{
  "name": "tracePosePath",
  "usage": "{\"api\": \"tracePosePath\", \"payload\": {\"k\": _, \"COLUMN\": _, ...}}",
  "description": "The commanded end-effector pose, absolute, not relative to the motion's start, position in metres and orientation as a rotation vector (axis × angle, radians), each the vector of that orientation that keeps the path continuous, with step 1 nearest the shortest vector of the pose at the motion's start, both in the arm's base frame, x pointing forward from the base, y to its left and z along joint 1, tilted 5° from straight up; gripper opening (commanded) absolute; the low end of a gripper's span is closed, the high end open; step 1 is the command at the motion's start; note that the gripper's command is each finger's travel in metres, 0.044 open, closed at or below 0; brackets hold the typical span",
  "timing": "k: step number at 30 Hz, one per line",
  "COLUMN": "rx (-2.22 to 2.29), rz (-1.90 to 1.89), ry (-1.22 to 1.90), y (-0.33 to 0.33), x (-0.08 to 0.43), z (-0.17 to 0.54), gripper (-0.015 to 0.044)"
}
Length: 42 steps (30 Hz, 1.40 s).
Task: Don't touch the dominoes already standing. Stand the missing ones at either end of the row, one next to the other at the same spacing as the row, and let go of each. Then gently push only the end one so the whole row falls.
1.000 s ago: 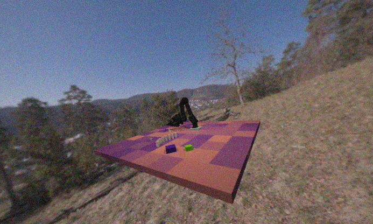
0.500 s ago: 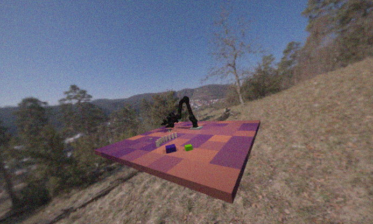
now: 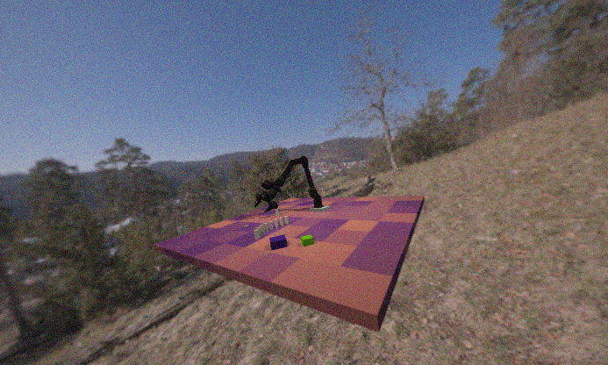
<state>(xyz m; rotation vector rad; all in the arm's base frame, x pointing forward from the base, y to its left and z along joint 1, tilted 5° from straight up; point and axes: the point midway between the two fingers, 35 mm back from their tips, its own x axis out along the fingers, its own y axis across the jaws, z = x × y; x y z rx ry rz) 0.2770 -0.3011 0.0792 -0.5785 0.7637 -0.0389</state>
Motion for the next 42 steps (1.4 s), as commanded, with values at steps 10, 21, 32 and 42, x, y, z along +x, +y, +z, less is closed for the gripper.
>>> {"api": "tracePosePath", "payload": {"k": 10, "rx": -1.064, "rz": 0.989, "ry": 1.386, "y": -0.248, "x": 0.202, "z": 0.123, "gripper": 0.044}}
{"api": "tracePosePath", "payload": {"k": 21, "rx": -1.075, "rz": 1.037, "ry": 1.39, "y": -0.247, "x": 0.198, "z": 0.125, "gripper": 0.044}}
{"api": "tracePosePath", "payload": {"k": 32, "rx": -1.075, "rz": 1.037, "ry": 1.391, "y": -0.25, "x": 0.197, "z": 0.093, "gripper": 0.044}}
{"api": "tracePosePath", "payload": {"k": 42, "rx": -1.075, "rz": 1.037, "ry": 1.391, "y": -0.251, "x": 0.195, "z": 0.058, "gripper": 0.044}}
